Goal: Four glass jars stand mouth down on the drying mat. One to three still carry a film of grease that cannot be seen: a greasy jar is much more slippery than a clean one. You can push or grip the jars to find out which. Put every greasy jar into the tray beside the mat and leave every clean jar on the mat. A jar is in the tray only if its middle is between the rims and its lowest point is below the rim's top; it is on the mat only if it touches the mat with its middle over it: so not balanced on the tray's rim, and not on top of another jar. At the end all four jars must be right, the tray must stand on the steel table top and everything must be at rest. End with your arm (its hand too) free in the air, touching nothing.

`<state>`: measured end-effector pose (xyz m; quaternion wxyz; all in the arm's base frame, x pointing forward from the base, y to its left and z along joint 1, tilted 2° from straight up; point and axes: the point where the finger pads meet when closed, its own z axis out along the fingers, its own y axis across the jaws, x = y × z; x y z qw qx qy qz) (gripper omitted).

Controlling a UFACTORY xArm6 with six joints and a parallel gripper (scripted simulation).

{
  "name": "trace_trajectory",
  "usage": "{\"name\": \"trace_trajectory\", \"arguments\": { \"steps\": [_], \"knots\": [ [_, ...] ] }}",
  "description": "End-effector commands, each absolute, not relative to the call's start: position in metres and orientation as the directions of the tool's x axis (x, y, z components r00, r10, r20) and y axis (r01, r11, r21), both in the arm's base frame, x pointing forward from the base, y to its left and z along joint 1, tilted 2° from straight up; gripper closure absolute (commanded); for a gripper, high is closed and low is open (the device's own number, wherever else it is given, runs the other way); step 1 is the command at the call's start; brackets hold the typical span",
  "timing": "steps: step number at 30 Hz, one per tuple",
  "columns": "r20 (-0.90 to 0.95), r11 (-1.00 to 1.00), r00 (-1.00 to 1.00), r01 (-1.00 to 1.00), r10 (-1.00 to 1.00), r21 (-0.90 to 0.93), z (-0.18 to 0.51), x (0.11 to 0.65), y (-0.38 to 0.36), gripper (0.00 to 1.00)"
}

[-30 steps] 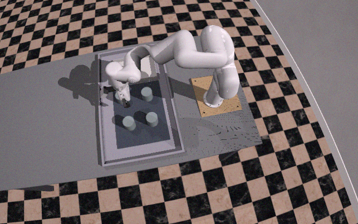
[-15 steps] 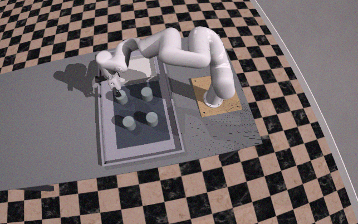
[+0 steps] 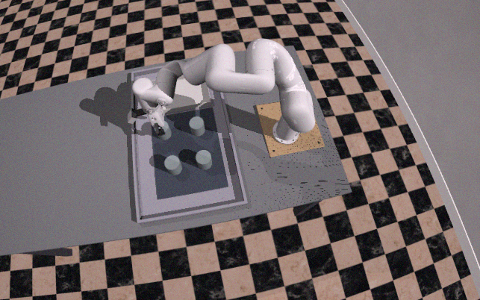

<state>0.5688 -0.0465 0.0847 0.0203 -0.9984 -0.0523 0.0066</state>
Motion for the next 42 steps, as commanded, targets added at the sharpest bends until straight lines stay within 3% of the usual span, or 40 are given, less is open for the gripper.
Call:
{"name": "trace_trajectory", "arguments": {
  "steps": [1,38,39,42],
  "knots": [
    [-0.004,-0.994,0.995,0.104,0.104,-0.040,0.086,0.571,-0.047,0.00],
    [-0.004,-0.994,0.995,0.104,0.104,-0.040,0.036,0.571,-0.045,0.00],
    [-0.004,-0.994,0.995,0.104,0.104,-0.040,0.036,0.571,-0.045,0.08],
    [-0.004,-0.994,0.995,0.104,0.104,-0.040,0.036,0.571,-0.045,0.08]
  ]
}}
